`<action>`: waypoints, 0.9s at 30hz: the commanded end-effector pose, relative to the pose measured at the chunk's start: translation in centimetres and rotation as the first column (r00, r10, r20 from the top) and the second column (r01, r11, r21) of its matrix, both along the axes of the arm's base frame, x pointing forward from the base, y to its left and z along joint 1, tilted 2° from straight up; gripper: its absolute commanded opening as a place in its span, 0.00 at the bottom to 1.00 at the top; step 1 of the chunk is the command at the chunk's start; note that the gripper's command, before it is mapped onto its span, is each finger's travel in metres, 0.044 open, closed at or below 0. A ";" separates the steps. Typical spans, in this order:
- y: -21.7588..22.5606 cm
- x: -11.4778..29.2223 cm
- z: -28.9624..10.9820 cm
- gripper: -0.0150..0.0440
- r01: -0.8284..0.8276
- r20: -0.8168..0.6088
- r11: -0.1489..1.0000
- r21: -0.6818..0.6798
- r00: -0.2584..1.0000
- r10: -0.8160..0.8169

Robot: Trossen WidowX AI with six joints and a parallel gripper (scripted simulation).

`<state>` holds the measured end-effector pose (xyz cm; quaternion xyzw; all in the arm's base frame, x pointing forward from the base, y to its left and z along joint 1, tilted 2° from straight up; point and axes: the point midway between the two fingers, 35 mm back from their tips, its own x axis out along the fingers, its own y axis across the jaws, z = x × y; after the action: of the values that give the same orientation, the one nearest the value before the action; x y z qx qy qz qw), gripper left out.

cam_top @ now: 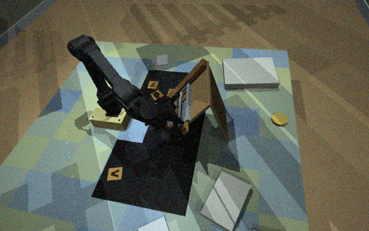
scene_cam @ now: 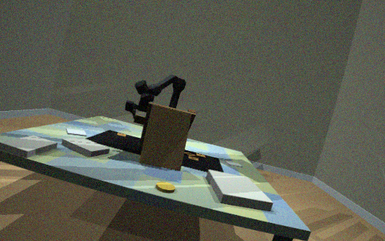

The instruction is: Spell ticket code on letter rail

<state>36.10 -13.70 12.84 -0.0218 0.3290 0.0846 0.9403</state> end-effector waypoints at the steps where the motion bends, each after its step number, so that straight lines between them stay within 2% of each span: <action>1: 0.1 0.0 0.0 0.25 0.007 0.001 1.000 0.000 1.000 -0.007; 27: 0.1 -0.1 0.0 0.25 0.016 0.001 1.000 -0.012 1.000 -0.016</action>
<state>35.98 -13.50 12.86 -0.0264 0.3296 0.0722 0.9410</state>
